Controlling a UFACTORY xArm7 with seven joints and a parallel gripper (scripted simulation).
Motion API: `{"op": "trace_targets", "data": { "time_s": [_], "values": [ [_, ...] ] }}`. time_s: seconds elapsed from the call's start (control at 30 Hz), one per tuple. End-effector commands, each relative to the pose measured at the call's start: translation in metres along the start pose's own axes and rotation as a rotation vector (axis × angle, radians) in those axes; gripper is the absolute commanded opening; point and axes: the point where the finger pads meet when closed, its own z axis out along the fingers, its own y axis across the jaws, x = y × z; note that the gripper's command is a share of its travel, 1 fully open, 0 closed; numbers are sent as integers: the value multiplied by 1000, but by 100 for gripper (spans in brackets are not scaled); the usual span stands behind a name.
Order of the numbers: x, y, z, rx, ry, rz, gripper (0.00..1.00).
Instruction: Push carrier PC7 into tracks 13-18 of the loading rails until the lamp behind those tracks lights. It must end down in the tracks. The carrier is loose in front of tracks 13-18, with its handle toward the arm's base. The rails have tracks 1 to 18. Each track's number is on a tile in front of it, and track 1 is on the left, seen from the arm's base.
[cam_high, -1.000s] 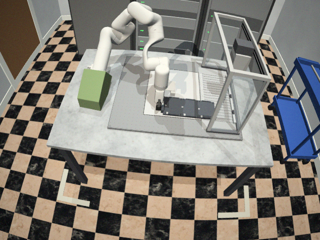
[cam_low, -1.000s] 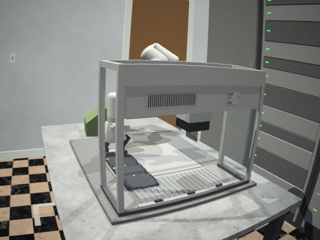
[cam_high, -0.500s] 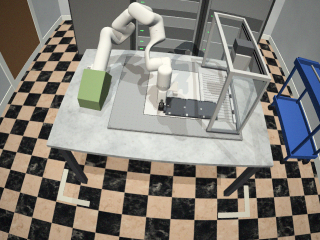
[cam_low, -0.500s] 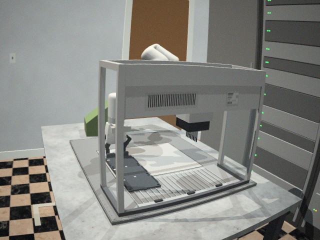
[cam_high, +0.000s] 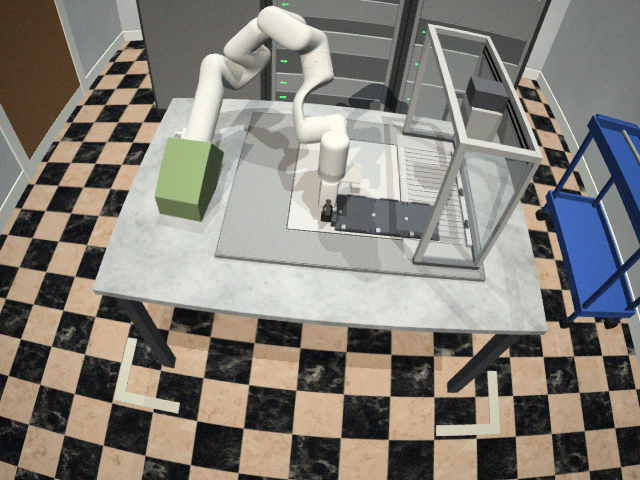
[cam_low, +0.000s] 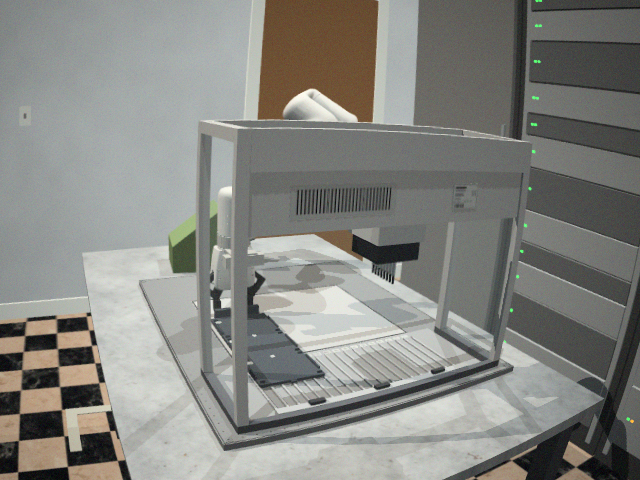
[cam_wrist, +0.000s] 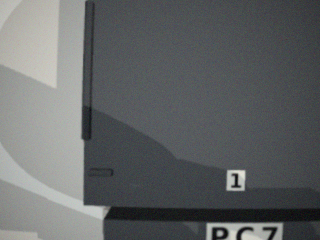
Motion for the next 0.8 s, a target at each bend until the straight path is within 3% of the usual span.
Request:
{"op": "trace_targets", "data": {
  "time_s": [0.0, 0.77],
  "values": [
    [4, 2, -2, -4, 4, 0, 82],
    [24, 2, -2, -4, 4, 0, 82]
  ]
}}
